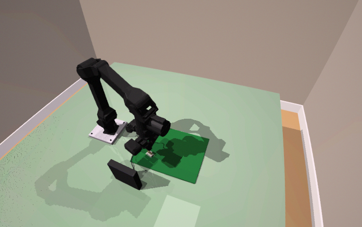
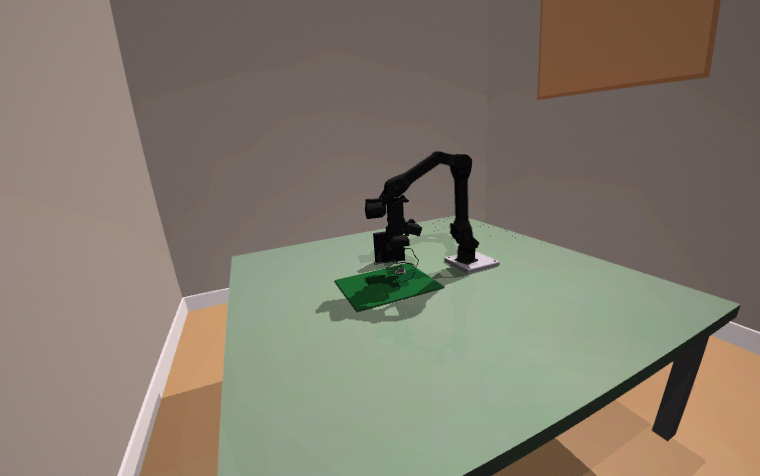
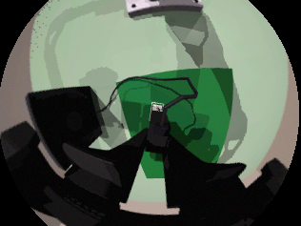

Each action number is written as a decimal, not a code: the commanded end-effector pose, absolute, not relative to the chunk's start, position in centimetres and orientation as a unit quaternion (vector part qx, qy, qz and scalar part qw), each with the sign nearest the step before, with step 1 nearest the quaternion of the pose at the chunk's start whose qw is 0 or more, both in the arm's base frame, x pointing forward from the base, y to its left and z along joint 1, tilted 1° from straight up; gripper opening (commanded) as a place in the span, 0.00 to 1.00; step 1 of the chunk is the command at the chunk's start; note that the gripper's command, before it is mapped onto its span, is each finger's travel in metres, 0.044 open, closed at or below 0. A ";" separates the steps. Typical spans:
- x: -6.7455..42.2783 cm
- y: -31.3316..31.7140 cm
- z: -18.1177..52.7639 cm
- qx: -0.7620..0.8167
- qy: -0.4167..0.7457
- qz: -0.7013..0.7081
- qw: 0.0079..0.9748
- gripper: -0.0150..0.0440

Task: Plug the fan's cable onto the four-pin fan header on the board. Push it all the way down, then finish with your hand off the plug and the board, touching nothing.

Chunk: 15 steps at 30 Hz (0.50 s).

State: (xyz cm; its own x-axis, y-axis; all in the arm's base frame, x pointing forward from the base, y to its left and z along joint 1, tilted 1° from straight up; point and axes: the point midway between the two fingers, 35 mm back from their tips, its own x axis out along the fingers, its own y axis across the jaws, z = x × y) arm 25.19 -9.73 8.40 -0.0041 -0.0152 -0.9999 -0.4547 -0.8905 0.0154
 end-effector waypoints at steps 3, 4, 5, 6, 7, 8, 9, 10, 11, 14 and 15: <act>25.5 -9.8 8.6 -0.690 0.170 0.686 0.158 0.25; 25.6 -9.8 8.6 -0.690 0.170 0.686 0.158 0.25; 25.6 -9.8 8.6 -0.690 0.170 0.686 0.158 0.25; 25.6 -9.8 8.6 -0.690 0.170 0.686 0.158 0.25; 25.6 -9.8 8.6 -0.690 0.170 0.686 0.158 0.25; 25.6 -9.8 8.6 -0.690 0.170 0.686 0.158 0.25; 25.6 -9.8 8.6 -0.690 0.170 0.686 0.158 0.25; 25.6 -9.8 8.6 -0.690 0.170 0.686 0.158 0.25; 25.6 -9.8 8.6 -0.690 0.170 0.686 0.158 0.25; 25.6 -9.8 8.3 -0.690 0.170 0.686 0.158 0.25; 25.6 -9.9 7.9 -0.690 0.169 0.686 0.158 0.25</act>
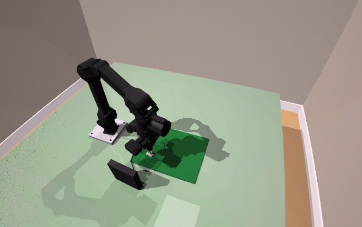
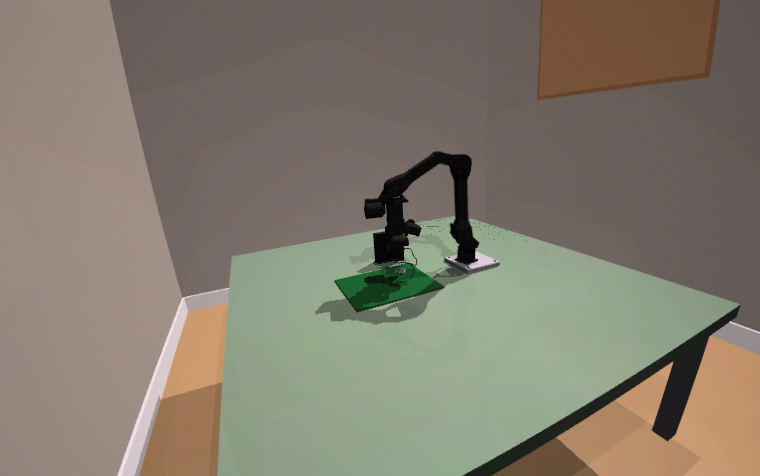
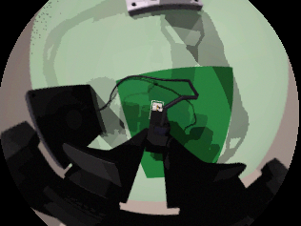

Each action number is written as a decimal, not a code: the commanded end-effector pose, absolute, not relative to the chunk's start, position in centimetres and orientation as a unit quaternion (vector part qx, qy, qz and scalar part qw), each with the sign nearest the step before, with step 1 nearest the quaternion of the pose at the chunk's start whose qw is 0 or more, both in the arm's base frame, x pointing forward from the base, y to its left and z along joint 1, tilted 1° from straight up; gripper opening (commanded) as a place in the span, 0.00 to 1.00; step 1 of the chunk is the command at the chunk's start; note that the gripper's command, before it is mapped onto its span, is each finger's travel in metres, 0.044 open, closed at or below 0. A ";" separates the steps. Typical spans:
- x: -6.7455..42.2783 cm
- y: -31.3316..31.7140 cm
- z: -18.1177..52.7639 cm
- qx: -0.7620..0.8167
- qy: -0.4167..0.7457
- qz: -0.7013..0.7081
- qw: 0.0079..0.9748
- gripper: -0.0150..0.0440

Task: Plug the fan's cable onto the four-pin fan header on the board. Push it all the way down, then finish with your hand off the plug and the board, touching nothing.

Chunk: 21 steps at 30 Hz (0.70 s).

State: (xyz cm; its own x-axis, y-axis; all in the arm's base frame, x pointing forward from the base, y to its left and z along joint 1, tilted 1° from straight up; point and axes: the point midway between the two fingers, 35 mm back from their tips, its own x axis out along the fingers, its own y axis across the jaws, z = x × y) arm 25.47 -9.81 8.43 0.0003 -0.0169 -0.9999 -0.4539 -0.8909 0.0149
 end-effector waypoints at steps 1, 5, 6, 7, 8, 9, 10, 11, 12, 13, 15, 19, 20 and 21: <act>25.6 -9.9 7.3 -0.690 0.169 0.686 0.158 0.25; 25.5 -9.9 6.4 -0.690 0.169 0.686 0.158 0.25; 25.5 -9.9 6.4 -0.690 0.169 0.686 0.158 0.25; 25.5 -9.9 6.4 -0.690 0.169 0.686 0.158 0.25; 25.5 -9.9 6.4 -0.690 0.169 0.686 0.158 0.25; 25.5 -9.9 6.4 -0.690 0.169 0.686 0.158 0.25; 25.5 -9.9 6.4 -0.690 0.169 0.686 0.158 0.25; 25.5 -9.9 6.4 -0.690 0.169 0.686 0.158 0.25; 25.4 -9.8 6.4 -0.690 0.169 0.686 0.158 0.25; 25.3 -9.8 6.4 -0.690 0.169 0.686 0.158 0.25; 25.3 -9.8 6.4 -0.690 0.169 0.686 0.158 0.25; 25.3 -9.8 6.4 -0.690 0.170 0.686 0.158 0.25; 25.3 -9.8 6.4 -0.690 0.170 0.686 0.158 0.25; 25.3 -9.8 6.4 -0.690 0.170 0.686 0.158 0.25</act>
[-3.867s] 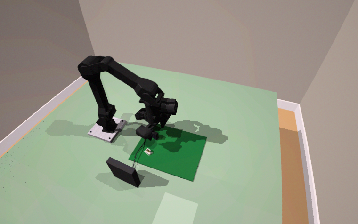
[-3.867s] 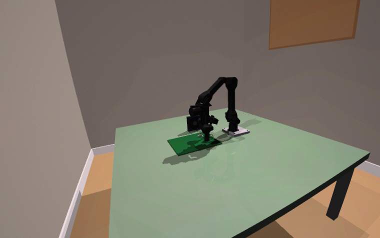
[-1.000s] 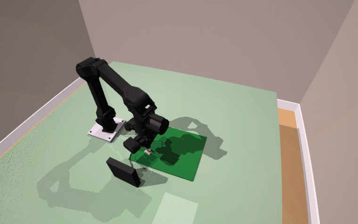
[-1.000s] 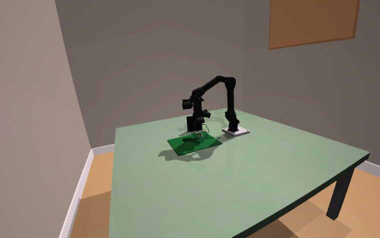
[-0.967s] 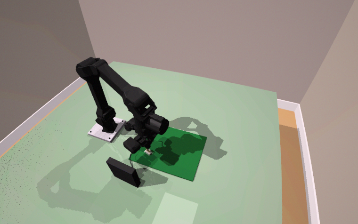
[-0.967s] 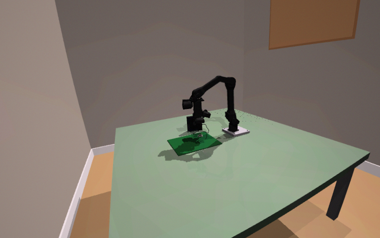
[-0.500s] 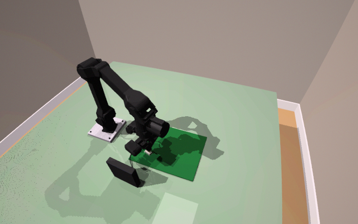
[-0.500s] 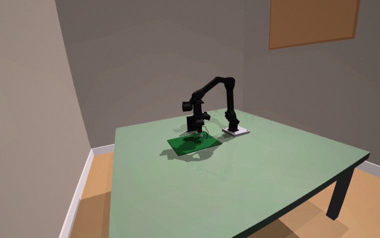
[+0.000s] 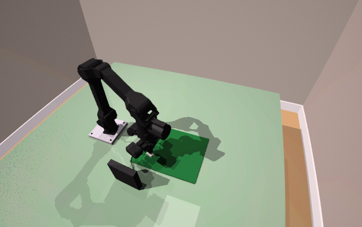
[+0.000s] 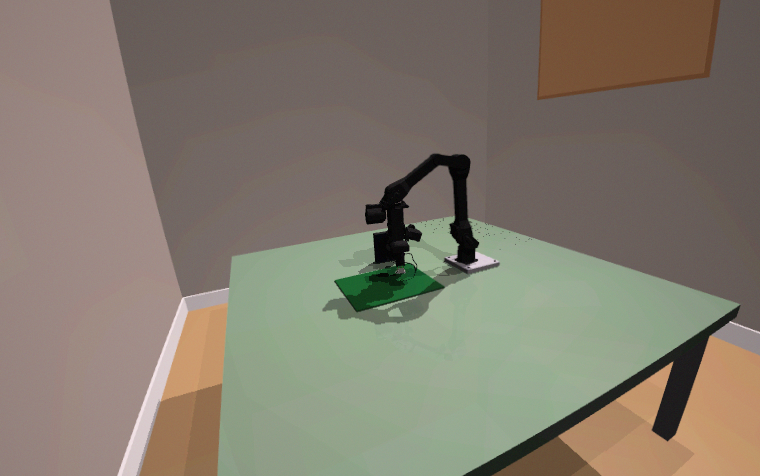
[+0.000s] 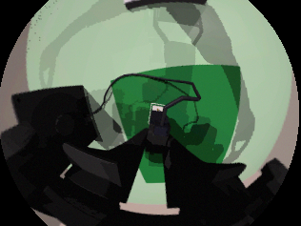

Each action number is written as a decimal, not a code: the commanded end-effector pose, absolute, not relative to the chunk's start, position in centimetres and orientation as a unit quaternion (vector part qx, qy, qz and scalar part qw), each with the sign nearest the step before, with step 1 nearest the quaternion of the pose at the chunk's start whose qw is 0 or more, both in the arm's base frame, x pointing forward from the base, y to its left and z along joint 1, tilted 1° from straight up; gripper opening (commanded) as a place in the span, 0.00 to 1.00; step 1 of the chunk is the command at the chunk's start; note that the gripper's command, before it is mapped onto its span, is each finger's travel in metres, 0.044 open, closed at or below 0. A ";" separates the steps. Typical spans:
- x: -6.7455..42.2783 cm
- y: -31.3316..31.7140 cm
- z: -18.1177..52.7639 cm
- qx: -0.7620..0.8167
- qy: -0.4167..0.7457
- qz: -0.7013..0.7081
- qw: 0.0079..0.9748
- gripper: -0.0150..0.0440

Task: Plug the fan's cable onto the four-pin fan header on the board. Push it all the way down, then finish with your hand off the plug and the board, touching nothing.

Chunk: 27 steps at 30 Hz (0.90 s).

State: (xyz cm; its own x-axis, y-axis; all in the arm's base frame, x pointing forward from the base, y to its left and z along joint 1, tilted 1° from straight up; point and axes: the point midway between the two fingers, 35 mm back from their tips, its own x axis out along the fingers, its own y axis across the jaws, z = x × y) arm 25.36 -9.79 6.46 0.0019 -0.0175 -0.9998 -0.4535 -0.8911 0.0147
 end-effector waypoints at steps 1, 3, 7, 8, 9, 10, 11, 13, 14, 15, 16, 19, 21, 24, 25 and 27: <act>25.3 -9.8 6.4 -0.690 0.170 0.686 0.158 0.25; 25.3 -9.8 6.4 -0.690 0.170 0.686 0.158 0.25; 25.3 -9.8 6.3 -0.690 0.169 0.686 0.158 0.25; 25.3 -9.8 6.3 -0.690 0.169 0.686 0.158 0.25; 25.3 -9.8 6.3 -0.690 0.169 0.686 0.158 0.25; 25.3 -9.8 6.3 -0.690 0.169 0.686 0.158 0.25; 25.3 -9.8 6.2 -0.690 0.169 0.686 0.158 0.25; 25.3 -9.8 6.2 -0.690 0.169 0.686 0.158 0.25; 25.3 -9.8 6.2 -0.690 0.169 0.686 0.158 0.25; 25.3 -9.8 6.2 -0.690 0.169 0.686 0.158 0.25; 25.3 -9.8 6.1 -0.690 0.169 0.686 0.158 0.25; 25.3 -9.8 6.1 -0.690 0.169 0.686 0.158 0.25; 25.3 -9.8 6.0 -0.690 0.169 0.686 0.158 0.25; 25.3 -9.8 6.0 -0.690 0.169 0.686 0.158 0.25; 25.3 -9.8 6.0 -0.690 0.169 0.686 0.158 0.25; 25.3 -9.8 5.9 -0.690 0.169 0.686 0.158 0.25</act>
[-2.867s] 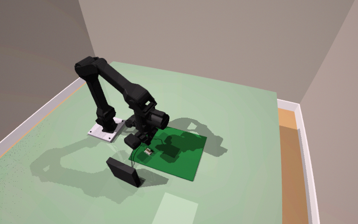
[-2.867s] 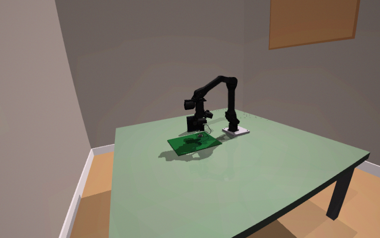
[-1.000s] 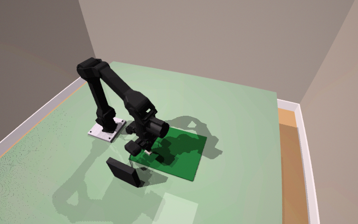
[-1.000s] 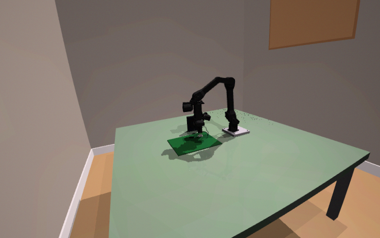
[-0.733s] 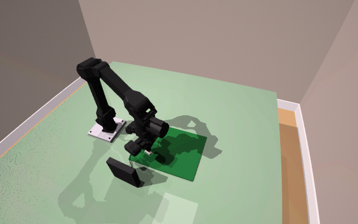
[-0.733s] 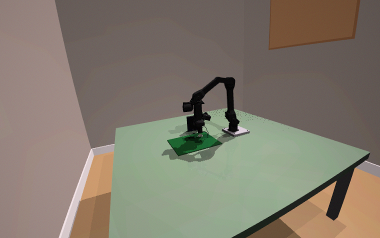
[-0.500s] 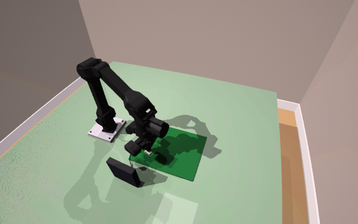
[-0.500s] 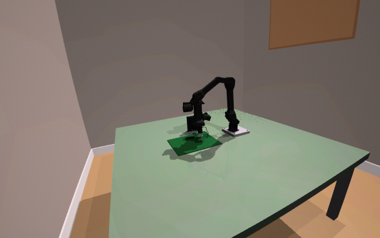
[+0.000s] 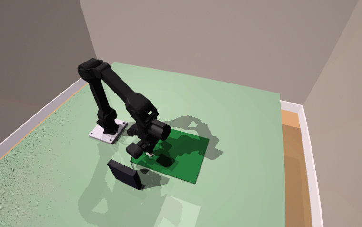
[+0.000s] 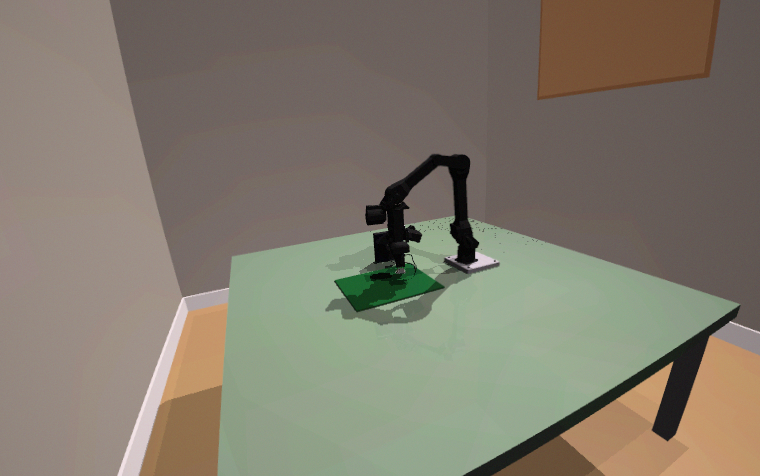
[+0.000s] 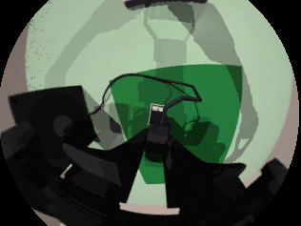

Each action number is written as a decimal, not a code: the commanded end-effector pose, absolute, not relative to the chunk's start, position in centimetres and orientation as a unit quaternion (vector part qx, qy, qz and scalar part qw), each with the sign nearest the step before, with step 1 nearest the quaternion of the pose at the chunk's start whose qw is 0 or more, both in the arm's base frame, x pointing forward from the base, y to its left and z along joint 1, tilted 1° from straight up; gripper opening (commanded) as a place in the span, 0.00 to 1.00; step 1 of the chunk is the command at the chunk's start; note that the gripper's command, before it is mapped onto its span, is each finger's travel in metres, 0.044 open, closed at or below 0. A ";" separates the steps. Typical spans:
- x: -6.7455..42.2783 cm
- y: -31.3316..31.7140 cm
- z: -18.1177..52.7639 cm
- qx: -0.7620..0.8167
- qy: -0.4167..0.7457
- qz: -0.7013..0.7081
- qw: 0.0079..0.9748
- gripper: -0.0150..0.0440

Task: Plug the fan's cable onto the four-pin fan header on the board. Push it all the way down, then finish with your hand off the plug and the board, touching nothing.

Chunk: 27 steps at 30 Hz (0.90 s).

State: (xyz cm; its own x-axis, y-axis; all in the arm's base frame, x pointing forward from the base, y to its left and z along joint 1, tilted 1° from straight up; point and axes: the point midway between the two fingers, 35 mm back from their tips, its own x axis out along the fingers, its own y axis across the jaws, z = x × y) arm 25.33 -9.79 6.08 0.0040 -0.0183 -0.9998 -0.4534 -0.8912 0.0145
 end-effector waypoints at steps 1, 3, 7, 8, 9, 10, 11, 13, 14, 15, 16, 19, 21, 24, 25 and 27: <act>25.3 -9.8 5.9 -0.690 0.169 0.686 0.158 0.25; 25.3 -9.8 5.9 -0.690 0.169 0.686 0.158 0.25; 25.3 -9.8 5.8 -0.690 0.169 0.686 0.158 0.25; 25.3 -9.8 5.8 -0.690 0.169 0.686 0.158 0.25; 25.3 -9.8 5.8 -0.690 0.169 0.686 0.158 0.25; 25.3 -9.8 5.7 -0.690 0.169 0.686 0.158 0.25; 25.3 -9.8 5.7 -0.690 0.169 0.686 0.158 0.25; 25.3 -9.8 5.7 -0.690 0.169 0.686 0.158 0.25; 25.3 -9.8 5.7 -0.690 0.169 0.686 0.158 0.25; 25.3 -9.8 5.7 -0.690 0.169 0.686 0.158 0.25; 25.3 -9.8 5.7 -0.690 0.169 0.686 0.158 0.25; 25.3 -9.8 5.7 -0.690 0.169 0.686 0.158 0.25; 25.3 -9.8 5.7 -0.690 0.169 0.686 0.158 0.25; 25.3 -9.8 5.6 -0.690 0.169 0.686 0.158 0.25; 25.3 -9.8 5.6 -0.690 0.169 0.686 0.158 0.25; 25.3 -9.8 5.5 -0.690 0.169 0.686 0.158 0.25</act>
